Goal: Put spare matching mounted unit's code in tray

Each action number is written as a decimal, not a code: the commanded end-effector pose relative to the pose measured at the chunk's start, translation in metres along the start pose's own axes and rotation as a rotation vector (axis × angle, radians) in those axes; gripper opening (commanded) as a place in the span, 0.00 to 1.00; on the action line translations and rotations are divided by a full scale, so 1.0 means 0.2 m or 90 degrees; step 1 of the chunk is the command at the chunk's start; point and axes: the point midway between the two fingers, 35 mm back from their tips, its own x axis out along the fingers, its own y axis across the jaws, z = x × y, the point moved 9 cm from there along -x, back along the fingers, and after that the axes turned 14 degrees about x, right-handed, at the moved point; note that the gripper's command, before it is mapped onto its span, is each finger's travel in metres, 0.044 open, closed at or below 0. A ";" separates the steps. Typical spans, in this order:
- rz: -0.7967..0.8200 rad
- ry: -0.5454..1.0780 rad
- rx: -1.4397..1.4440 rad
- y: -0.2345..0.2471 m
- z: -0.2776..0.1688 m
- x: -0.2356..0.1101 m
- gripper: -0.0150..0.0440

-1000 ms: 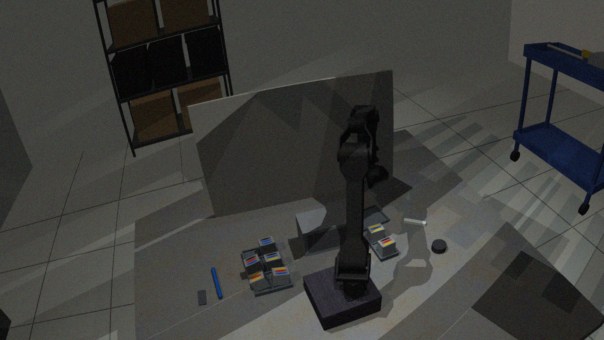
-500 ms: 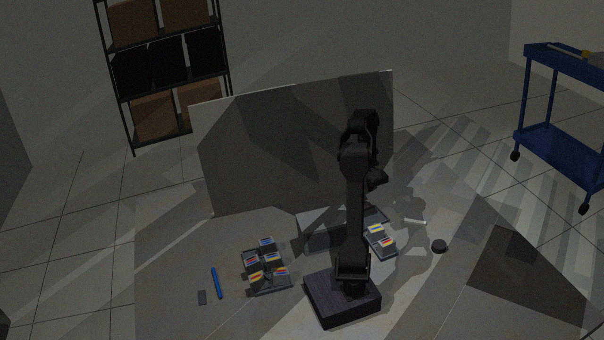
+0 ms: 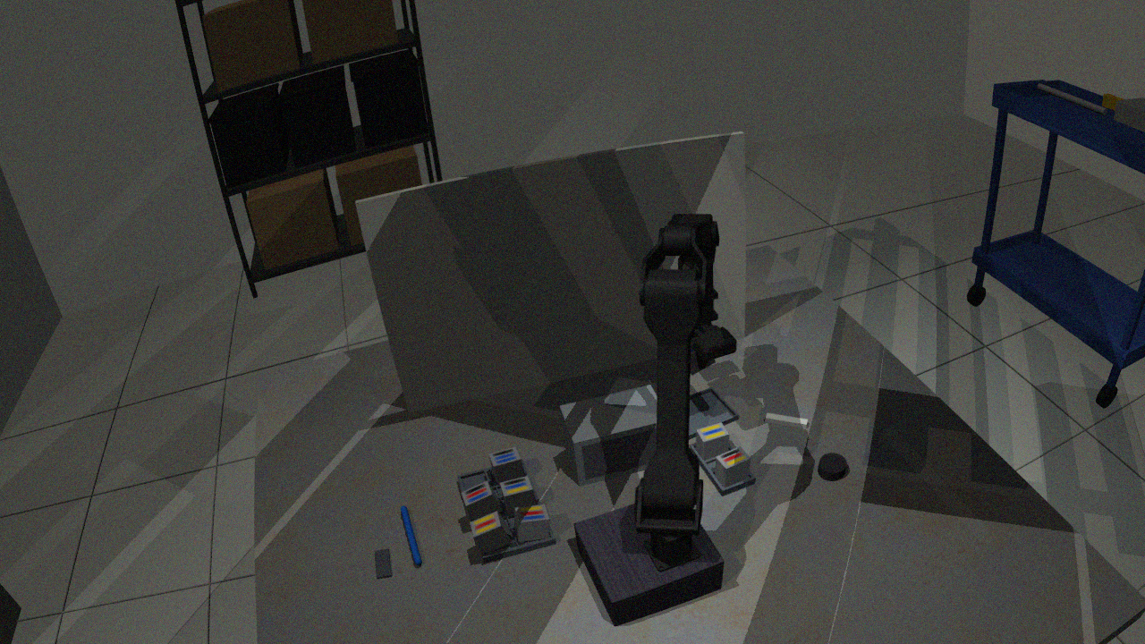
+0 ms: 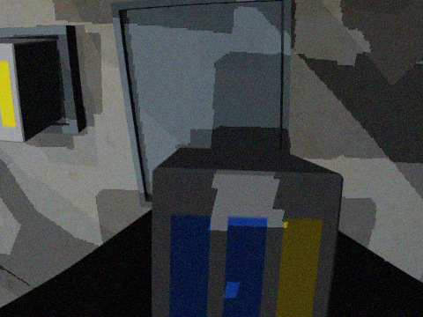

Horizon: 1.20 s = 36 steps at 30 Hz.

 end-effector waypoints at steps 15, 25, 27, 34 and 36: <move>0.006 -0.003 0.000 0.00 0.00 0.10 0.25; 0.006 -0.003 0.000 0.00 0.00 0.14 0.25; 0.006 -0.003 0.000 0.01 0.00 0.15 0.25; 0.006 -0.003 0.000 0.01 0.00 0.19 0.25; 0.006 -0.003 0.000 0.01 0.00 0.19 0.25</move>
